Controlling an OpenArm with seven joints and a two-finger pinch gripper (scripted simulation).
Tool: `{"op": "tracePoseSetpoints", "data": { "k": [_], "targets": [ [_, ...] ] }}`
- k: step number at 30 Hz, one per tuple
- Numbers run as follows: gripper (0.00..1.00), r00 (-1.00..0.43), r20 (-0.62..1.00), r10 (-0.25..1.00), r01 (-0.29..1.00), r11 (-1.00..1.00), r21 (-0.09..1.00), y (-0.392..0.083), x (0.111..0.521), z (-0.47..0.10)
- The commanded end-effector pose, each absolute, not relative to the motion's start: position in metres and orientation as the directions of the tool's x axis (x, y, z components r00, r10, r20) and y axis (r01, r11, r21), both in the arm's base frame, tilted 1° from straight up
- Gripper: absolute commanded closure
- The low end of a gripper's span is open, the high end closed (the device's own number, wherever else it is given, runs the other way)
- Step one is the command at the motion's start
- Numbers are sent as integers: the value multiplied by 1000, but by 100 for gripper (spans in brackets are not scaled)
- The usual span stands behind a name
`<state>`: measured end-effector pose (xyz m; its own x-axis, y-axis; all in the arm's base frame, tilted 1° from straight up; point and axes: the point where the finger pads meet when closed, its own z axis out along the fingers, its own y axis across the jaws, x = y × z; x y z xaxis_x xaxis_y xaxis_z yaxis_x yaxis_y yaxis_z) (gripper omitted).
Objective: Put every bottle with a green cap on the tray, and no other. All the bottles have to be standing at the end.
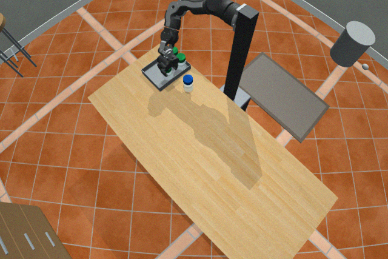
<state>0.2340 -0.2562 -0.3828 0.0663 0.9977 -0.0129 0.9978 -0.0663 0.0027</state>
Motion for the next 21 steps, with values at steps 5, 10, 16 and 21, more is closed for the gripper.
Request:
{"op": "tracePoseSetpoints", "data": {
  "k": [5, 10, 16, 21],
  "targets": [
    [100, 67, -12, 998, 998, -67, 5, -256, 235, -382],
    [100, 67, -12, 998, 998, -67, 5, -256, 235, -382],
    [100, 67, -12, 998, 998, -67, 5, -256, 235, -382],
    [100, 67, 2, 998, 998, -67, 6, -256, 235, -382]
  ]
}}
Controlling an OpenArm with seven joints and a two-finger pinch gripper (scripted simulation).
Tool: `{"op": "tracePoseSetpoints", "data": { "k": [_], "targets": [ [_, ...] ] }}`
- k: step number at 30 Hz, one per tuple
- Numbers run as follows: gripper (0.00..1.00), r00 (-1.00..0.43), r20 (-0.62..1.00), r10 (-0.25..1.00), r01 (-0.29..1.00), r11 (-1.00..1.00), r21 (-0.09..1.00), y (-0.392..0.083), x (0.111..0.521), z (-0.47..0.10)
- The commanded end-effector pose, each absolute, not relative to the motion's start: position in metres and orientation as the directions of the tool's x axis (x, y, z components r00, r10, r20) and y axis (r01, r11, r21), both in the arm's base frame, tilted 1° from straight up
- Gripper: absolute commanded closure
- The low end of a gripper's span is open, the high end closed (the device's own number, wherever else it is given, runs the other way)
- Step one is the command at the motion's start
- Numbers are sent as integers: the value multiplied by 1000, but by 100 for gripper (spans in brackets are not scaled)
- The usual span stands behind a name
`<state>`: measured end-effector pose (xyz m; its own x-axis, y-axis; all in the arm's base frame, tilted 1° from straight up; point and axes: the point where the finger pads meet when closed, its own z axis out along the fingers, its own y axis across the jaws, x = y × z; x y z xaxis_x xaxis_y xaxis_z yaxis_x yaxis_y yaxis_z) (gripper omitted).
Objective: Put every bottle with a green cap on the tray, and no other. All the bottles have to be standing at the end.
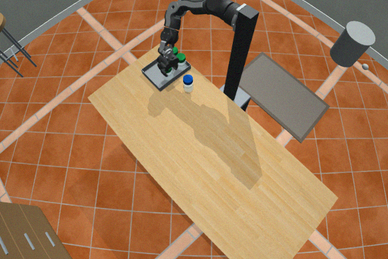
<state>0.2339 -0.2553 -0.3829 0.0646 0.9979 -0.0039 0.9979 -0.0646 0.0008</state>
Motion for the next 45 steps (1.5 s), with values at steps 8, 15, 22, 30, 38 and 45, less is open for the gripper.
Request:
{"op": "tracePoseSetpoints", "data": {
  "k": [8, 15, 22, 30, 38, 45],
  "targets": [
    [100, 67, 34, 997, 998, -67, 9, -256, 235, -382],
    [100, 66, 33, 997, 998, -66, 5, -256, 234, -382],
    [100, 67, 35, 997, 998, -67, 10, -256, 235, -382],
    [100, 67, 35, 997, 998, -68, 11, -257, 235, -382],
    [100, 65, 35, 997, 998, -66, 7, -256, 235, -382],
    [100, 65, 35, 997, 998, -66, 7, -256, 235, -382]
  ]
}}
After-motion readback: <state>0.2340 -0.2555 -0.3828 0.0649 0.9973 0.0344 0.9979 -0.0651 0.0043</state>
